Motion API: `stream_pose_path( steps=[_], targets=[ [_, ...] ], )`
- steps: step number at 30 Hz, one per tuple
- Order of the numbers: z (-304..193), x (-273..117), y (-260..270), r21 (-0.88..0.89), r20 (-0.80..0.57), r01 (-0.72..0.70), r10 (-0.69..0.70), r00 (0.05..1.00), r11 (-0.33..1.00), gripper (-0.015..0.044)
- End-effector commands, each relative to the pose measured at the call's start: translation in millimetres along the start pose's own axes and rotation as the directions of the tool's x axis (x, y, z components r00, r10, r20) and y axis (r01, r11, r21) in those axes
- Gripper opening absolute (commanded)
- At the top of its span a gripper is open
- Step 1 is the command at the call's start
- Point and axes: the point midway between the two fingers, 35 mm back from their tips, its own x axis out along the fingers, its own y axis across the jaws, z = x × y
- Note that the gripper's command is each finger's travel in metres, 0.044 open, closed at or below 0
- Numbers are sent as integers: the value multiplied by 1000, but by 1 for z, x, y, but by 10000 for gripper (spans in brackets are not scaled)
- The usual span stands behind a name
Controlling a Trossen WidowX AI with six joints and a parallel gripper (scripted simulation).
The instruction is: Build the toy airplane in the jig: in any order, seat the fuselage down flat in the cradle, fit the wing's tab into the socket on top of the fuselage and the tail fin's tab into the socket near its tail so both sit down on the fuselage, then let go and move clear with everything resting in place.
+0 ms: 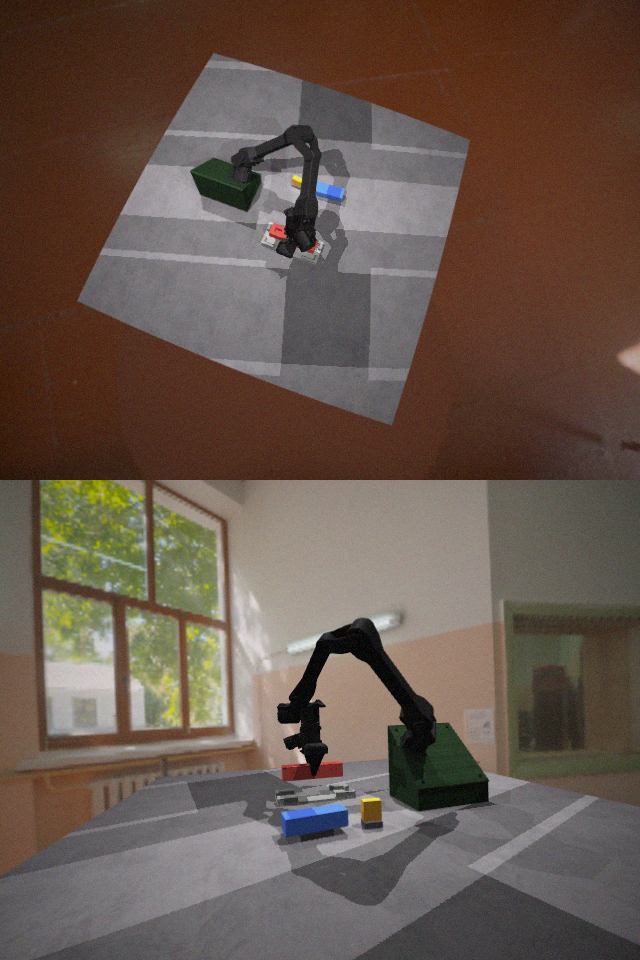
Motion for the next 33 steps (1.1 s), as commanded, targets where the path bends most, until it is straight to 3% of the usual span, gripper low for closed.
stream_pose_path(
  steps=[1,14,33],
  targets=[
    [1,0,-1,-7,1,5,-5,1000,1000,195],
    [1,1,-1,-6,1,5,-5,1000,1000,195],
    [2,31,-2,-7,1,4,-4,1000,1000,195]
  ],
)
